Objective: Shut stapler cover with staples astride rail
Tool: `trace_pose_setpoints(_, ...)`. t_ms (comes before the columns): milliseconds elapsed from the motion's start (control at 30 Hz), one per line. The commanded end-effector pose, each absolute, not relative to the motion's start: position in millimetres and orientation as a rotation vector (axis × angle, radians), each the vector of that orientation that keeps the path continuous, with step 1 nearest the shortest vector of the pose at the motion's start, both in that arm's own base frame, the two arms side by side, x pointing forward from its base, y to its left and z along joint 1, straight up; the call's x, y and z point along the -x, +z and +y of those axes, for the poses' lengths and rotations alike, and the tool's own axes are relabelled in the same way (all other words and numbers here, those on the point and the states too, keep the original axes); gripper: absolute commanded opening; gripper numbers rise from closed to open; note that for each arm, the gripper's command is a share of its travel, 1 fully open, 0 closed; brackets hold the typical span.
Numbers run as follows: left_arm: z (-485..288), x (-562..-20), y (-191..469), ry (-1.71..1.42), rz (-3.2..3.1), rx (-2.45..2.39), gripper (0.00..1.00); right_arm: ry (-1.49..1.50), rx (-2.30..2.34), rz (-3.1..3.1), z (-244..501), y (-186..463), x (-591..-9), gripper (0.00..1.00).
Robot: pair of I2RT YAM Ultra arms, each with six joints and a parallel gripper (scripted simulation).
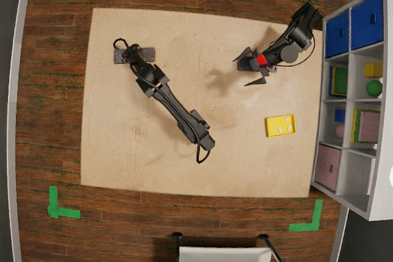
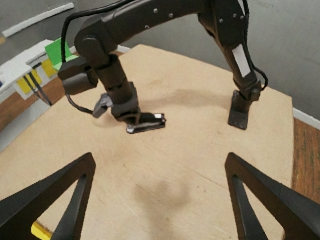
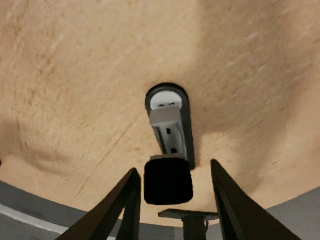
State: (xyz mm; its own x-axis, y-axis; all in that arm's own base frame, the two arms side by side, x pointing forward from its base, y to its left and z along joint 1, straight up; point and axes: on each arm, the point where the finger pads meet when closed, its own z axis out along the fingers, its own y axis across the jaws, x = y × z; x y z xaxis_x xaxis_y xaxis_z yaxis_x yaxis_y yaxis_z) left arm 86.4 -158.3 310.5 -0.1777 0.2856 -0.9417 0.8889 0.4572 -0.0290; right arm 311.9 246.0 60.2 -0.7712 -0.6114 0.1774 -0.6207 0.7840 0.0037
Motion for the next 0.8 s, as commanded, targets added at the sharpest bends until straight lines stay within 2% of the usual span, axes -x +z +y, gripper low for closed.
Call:
trace_pose_setpoints(0,-157.5,-82.1,308.8,-0.761,1.702,-1.035,1.00,0.092,-0.991,-2.799,248.7,66.6,-313.5,0.51)
trace_pose_setpoints(233,-157.5,-82.1,308.8,-0.761,1.702,-1.035,1.00,0.092,-0.990,-2.799,249.5,77.5,-315.0,0.51)
trace_pose_setpoints(267,-157.5,-82.1,308.8,-0.761,1.702,-1.035,1.00,0.092,-0.990,-2.799,249.6,79.1,-315.3,0.62)
trace_pose_setpoints(300,-157.5,-82.1,308.8,-0.761,1.702,-1.035,1.00,0.092,-0.990,-2.799,249.7,81.0,-315.5,0.64)
trace_pose_setpoints(500,-157.5,-82.1,308.8,-0.761,1.702,-1.035,1.00,0.046,-1.020,-2.888,254.1,118.8,-322.1,0.64)
trace_pose_setpoints(600,-157.5,-82.1,308.8,-0.761,1.702,-1.035,1.00,0.028,-1.022,-2.926,259.2,116.0,-328.5,0.98)
trace_pose_setpoints(767,-157.5,-82.1,308.8,-0.761,1.702,-1.035,1.00,0.016,-1.025,-2.954,259.1,115.7,-327.3,1.00)
